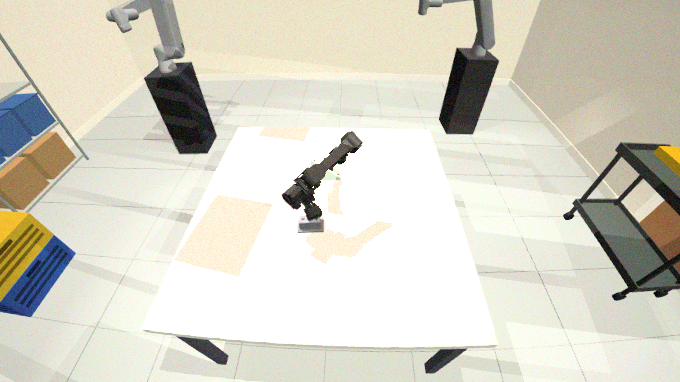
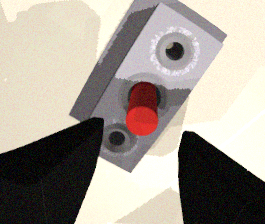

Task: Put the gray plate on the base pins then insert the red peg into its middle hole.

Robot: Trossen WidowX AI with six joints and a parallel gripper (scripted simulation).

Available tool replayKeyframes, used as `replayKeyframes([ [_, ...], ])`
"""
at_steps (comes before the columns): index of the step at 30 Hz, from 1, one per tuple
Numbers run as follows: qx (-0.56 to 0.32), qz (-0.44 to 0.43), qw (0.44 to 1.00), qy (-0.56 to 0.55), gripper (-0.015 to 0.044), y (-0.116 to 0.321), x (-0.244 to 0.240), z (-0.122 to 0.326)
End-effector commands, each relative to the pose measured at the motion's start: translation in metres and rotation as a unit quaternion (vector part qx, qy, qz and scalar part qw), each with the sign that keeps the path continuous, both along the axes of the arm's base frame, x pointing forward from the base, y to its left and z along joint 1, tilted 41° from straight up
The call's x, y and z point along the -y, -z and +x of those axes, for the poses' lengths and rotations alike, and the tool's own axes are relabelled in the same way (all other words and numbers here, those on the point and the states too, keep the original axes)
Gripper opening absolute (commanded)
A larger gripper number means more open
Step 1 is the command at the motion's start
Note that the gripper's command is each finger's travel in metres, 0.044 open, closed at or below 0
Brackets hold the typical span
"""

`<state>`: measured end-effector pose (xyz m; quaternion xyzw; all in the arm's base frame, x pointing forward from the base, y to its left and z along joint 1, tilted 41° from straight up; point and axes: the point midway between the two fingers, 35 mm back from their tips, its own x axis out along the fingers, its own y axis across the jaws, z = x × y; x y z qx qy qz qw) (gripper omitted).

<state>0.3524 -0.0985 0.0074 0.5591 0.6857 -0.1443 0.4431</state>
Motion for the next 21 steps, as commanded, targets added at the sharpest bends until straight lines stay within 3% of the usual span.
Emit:
replayKeyframes([
  [1,0.001,0.001,1.0,-0.001,0.015,-0.002,0.002,0.0],
  [21,0.001,0.001,1.0,-0.001,0.015,-0.013,0.01,-0.001],
])
